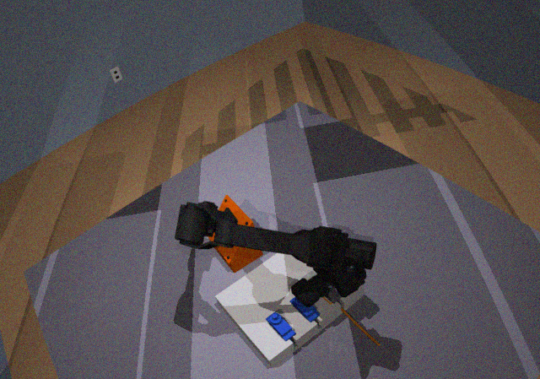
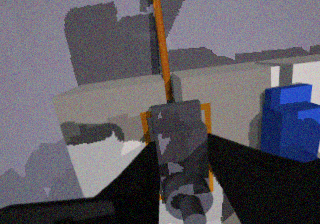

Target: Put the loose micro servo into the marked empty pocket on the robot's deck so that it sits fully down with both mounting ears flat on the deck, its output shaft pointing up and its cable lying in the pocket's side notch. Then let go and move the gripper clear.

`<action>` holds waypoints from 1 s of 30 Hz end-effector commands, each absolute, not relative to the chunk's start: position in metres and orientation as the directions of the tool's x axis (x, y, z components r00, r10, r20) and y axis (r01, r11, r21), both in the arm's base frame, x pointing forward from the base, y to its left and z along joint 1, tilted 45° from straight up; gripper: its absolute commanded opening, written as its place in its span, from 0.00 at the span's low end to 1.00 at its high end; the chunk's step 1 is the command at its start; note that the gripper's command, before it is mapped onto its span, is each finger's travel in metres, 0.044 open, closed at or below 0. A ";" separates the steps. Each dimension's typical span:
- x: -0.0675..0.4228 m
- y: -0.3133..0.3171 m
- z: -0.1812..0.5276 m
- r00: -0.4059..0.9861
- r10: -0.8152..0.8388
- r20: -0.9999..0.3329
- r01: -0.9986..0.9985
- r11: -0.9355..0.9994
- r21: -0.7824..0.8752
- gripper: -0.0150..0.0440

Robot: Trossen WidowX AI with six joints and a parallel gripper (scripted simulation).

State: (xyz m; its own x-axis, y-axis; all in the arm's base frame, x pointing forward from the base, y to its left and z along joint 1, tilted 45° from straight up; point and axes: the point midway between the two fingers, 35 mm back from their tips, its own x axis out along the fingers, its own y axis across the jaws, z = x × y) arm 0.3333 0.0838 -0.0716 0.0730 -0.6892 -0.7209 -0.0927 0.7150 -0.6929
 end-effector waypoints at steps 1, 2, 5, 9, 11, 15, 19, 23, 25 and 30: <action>0.333 0.084 -0.072 0.076 -0.691 -0.719 -0.095 0.713 -0.695 0.57; 0.333 0.084 -0.072 0.076 -0.691 -0.719 -0.095 0.713 -0.695 0.57; 0.332 0.094 -0.062 0.076 -0.690 -0.720 -0.096 0.713 -0.694 0.57; 0.327 0.107 -0.045 0.075 -0.690 -0.720 -0.096 0.713 -0.694 0.57; 0.328 0.108 -0.046 0.075 -0.690 -0.720 -0.096 0.713 -0.694 0.57; 0.311 0.115 -0.040 0.082 -0.688 -0.721 -0.104 0.714 -0.693 0.75; 0.260 0.134 -0.018 0.076 -0.684 -0.726 -0.104 0.719 -0.688 0.93; 0.217 0.140 0.000 0.070 -0.689 -0.721 -0.101 0.715 -0.692 1.00; 0.217 0.140 0.000 0.070 -0.689 -0.721 -0.101 0.715 -0.692 1.00; 0.217 0.145 0.005 0.073 -0.688 -0.722 -0.102 0.715 -0.692 1.00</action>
State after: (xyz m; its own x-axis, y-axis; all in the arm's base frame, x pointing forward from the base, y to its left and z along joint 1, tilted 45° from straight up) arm 0.2193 0.1420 0.0005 0.0792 -0.6895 -0.7200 -0.1065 0.7123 -0.6938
